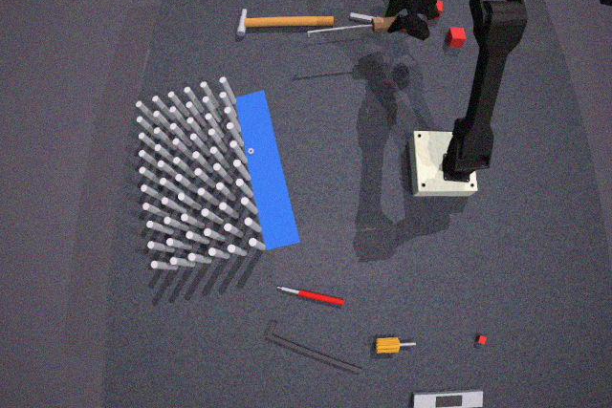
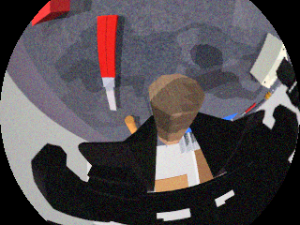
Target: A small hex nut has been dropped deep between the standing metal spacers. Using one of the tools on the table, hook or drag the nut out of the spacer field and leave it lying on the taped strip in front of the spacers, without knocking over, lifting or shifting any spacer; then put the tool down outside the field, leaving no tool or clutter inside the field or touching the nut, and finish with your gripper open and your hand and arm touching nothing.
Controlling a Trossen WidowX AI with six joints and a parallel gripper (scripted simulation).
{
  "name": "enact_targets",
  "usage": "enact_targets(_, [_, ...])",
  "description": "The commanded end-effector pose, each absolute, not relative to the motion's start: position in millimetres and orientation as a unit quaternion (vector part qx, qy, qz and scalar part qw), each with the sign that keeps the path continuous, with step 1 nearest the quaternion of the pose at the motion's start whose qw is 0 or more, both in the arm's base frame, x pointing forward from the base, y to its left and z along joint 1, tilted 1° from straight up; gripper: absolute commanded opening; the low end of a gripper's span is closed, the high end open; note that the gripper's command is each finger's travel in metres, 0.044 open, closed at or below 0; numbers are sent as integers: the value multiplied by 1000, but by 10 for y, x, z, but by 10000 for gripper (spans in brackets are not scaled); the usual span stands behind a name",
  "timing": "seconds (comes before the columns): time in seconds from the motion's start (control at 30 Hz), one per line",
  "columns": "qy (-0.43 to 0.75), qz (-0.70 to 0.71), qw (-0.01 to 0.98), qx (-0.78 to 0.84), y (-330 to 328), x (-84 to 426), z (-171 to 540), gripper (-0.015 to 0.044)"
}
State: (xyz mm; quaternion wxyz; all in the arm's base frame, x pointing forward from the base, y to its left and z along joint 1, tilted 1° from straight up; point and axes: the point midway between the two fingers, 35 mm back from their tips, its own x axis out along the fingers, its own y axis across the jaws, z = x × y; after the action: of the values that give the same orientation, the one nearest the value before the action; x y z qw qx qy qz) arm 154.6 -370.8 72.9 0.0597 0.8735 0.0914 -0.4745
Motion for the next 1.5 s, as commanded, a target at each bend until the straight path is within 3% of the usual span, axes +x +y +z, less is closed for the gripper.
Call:
enact_targets(0.0, [92, -470, 61, 876, -3703, 1557, 686, 0])
enact_targets(1.47, [93, -470, 61, 876, -3669, 1548, 250, 0])
